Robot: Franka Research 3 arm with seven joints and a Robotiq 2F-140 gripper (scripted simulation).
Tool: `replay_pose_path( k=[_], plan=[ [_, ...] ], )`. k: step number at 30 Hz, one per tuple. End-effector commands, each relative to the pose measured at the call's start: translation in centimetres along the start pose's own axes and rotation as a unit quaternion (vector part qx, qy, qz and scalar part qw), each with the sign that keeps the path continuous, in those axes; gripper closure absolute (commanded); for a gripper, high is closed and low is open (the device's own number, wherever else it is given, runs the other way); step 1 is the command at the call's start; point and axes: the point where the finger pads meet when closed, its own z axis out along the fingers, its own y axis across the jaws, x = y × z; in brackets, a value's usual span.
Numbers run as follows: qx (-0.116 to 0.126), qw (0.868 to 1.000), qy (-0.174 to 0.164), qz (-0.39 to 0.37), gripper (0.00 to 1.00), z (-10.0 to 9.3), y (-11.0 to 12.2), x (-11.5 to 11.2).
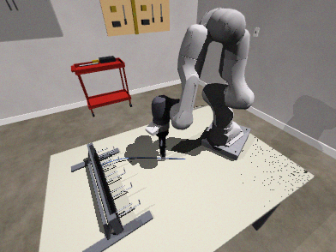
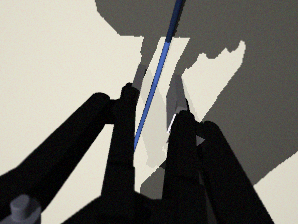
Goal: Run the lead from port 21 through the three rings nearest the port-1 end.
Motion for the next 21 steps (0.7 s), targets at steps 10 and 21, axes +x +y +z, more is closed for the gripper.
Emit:
replay_pose_path(
  k=[10, 21],
  plan=[
    [0.000, 1.000, 0.001, 0.000, 0.80, 0.21, -0.02, 0.04],
    [0.000, 1.000, 0.001, 0.000, 0.80, 0.58, -0.02, 0.04]
  ],
)
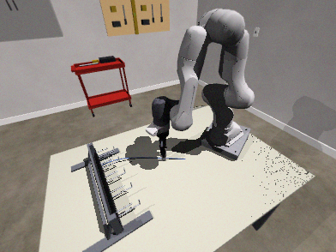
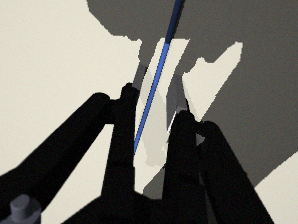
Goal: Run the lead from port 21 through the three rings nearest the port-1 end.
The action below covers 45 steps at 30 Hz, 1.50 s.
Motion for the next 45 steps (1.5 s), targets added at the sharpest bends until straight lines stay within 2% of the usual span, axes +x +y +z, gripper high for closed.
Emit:
replay_pose_path(
  k=[1, 45],
  plan=[
    [0.001, 1.000, 0.004, -0.005, 0.80, 0.01, -0.04, 0.29],
    [0.001, 1.000, 0.004, -0.005, 0.80, 0.50, -0.04, 0.29]
  ],
)
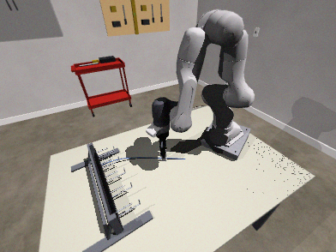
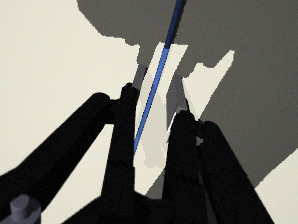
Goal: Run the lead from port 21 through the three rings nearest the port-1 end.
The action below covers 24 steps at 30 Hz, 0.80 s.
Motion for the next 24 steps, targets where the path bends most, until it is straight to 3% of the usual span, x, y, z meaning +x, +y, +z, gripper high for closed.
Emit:
replay_pose_path(
  k=[1, 22, 23, 24],
  plan=[
    [0.000, 1.000, 0.003, -0.002, 0.80, -0.05, -0.04, 0.22],
    [0.000, 1.000, 0.003, -0.002, 0.80, -0.05, -0.04, 0.22],
    [0.000, 1.000, 0.003, -0.002, 1.00, -0.05, -0.04, 0.22],
    [0.000, 1.000, 0.003, -0.002, 1.00, -0.05, -0.04, 0.22]
  ],
)
